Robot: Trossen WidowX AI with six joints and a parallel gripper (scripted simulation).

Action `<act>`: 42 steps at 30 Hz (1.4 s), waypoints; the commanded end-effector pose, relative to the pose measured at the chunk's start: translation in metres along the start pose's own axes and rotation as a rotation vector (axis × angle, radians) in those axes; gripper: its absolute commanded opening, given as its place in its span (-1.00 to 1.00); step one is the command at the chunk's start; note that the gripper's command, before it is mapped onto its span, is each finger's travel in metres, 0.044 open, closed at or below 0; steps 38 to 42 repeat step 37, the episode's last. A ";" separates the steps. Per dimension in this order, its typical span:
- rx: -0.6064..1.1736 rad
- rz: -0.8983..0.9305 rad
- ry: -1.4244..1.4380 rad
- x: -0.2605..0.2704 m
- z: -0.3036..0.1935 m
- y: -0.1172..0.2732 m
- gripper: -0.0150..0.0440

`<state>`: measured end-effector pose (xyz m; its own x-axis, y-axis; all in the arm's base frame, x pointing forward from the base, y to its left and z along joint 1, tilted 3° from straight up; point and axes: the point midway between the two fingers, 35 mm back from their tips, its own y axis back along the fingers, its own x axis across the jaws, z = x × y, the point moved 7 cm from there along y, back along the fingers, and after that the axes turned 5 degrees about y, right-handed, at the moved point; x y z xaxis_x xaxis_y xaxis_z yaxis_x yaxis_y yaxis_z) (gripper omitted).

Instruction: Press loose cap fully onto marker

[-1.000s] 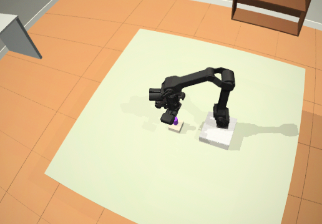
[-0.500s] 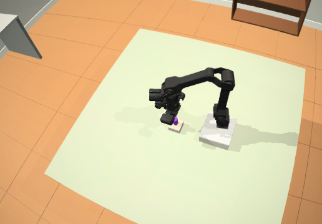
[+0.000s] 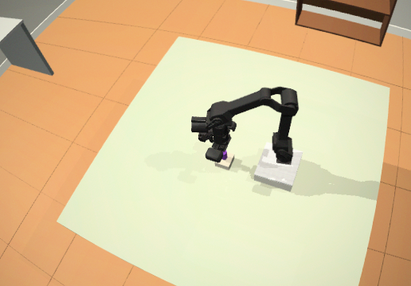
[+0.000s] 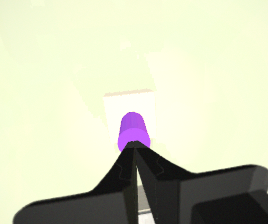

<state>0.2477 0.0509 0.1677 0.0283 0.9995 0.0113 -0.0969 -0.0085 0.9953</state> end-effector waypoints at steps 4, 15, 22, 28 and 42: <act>0.009 -0.005 -0.003 0.000 -0.001 -0.011 -0.49; -0.005 0.001 -0.001 0.000 0.001 -0.008 -0.49; -0.004 0.001 -0.001 0.001 0.003 0.071 -0.49; -0.003 0.001 -0.001 0.000 0.001 0.079 -0.31; -0.003 0.001 -0.001 0.000 0.001 0.079 0.49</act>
